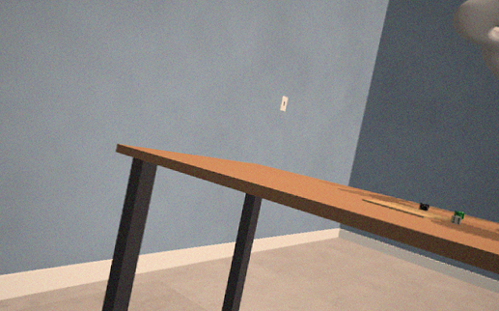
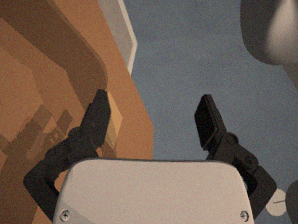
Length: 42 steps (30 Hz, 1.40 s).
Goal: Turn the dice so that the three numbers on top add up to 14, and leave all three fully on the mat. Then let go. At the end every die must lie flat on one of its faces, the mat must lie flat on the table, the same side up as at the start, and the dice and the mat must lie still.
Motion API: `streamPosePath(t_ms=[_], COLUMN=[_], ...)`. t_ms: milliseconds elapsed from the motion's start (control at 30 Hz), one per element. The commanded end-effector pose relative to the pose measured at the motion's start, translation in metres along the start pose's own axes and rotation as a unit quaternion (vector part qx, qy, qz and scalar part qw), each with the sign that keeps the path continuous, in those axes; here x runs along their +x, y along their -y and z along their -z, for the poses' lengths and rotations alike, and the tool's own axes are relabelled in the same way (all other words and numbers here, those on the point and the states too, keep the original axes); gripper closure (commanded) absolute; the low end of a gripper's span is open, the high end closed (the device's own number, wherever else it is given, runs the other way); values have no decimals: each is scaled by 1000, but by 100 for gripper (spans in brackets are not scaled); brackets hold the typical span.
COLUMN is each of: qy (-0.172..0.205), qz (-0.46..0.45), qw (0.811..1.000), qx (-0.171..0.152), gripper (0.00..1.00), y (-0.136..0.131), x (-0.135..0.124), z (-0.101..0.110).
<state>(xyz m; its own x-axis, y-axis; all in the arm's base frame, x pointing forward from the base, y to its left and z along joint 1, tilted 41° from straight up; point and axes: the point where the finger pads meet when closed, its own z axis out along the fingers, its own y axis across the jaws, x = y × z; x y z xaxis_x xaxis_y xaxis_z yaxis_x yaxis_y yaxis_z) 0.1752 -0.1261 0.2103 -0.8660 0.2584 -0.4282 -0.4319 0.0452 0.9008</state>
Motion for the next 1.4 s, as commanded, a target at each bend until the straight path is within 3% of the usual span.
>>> streamPosePath(t_ms=[0,67,133,233,267,433,467,533,700,767,833,900,1067,1100,1133,1233,1333,1367], qy=[-15,-21,-35,-36,-52,-71,-82,-90,-123,-123,-143,-150,-181,-183,-192,-208,-208,-217], qz=[46,62,93,95,131,169,191,207,265,265,298,309,354,357,369,388,388,398], qw=[996,993,985,985,971,952,938,927,878,878,843,830,763,758,736,695,695,669], qx=[72,94,140,142,193,246,276,298,378,378,424,440,509,514,534,568,569,589], gripper=[0,0,0,0,0,0,0,0,0,0,0,0,0,0,0,0,0,0], y=[12,15,23,23,31,38,41,43,48,48,48,48,41,40,37,29,29,23], x=[-17,-22,-33,-34,-47,-61,-69,-75,-98,-98,-112,-117,-138,-140,-146,-155,-155,-161], z=[-9,-11,-14,-14,-16,-17,-17,-16,-13,-13,-10,-9,-1,-1,1,6,6,9])
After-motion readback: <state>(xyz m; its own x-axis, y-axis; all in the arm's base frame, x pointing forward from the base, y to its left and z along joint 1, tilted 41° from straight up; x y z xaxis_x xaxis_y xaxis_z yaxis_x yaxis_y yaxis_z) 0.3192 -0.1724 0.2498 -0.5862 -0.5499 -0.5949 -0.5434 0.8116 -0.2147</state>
